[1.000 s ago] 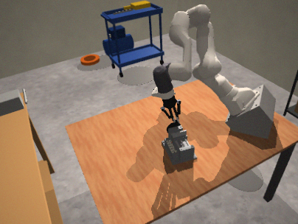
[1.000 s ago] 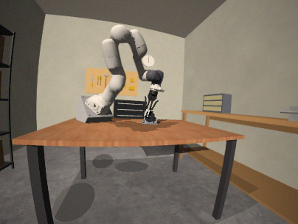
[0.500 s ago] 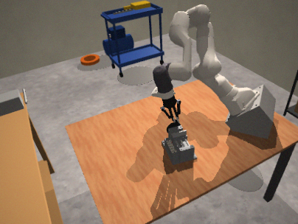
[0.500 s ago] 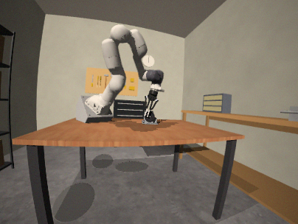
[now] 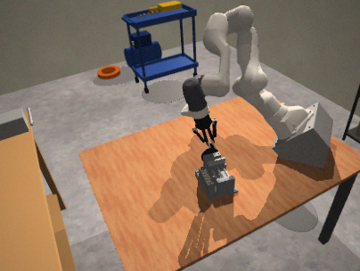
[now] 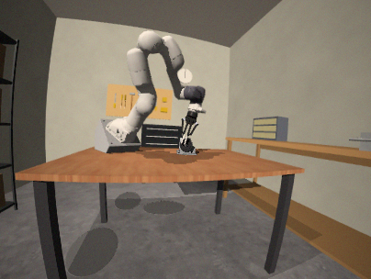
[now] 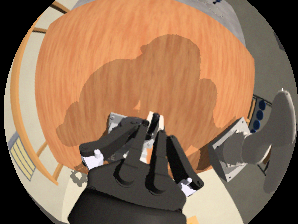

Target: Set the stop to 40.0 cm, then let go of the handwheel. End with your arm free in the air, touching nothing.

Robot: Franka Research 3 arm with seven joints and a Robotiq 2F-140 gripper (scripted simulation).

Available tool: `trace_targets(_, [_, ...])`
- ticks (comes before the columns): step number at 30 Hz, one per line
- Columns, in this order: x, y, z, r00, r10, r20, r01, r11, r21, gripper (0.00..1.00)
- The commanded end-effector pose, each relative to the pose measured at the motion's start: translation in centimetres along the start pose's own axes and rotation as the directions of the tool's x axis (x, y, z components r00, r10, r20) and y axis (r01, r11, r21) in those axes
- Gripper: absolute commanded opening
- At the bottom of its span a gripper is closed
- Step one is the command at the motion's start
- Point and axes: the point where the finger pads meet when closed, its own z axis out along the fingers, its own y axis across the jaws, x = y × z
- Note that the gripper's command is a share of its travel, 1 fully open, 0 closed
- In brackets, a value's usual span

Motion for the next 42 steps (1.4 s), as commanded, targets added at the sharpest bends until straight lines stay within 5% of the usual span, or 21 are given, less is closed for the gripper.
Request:
trace_targets(1, [0.0,-0.4,-0.6,1.000,-0.005,0.000,0.005,1.000,-0.002,0.04])
trace_targets(15, [0.0,-3.0,-1.2,1.000,-0.005,0.000,0.005,1.000,-0.002,0.04])
trace_targets(42, [0.0,-5.7,1.0,1.000,-0.005,0.000,0.005,1.000,-0.002,0.04])
